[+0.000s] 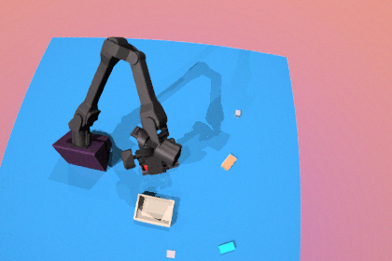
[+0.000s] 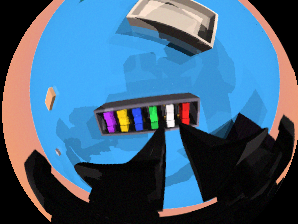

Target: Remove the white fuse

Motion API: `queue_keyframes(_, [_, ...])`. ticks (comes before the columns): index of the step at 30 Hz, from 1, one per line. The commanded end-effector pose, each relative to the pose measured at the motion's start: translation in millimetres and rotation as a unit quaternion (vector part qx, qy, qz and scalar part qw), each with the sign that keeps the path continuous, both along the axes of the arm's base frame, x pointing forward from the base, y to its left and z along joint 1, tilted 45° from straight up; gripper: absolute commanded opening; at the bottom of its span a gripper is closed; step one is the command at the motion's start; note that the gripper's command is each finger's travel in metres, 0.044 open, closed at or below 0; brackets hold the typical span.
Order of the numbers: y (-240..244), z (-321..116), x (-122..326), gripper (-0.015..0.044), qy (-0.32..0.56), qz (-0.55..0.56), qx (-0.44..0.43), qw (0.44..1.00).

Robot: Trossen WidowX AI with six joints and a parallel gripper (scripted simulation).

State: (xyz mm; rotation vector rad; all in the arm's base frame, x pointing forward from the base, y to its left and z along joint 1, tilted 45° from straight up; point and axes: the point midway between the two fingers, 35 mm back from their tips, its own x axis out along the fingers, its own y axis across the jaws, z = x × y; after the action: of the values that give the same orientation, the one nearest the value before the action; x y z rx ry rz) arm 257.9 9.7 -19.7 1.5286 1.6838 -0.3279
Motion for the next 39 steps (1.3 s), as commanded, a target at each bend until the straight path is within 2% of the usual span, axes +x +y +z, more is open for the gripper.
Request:
queue_keyframes(1, [3.5, -4.2, -2.2, 0.0074, 0.005, -0.001, 0.001, 1.0])
queue_keyframes(39, [19.8, -20.8, -1.7, 0.0074, 0.005, -0.001, 0.001, 1.0])
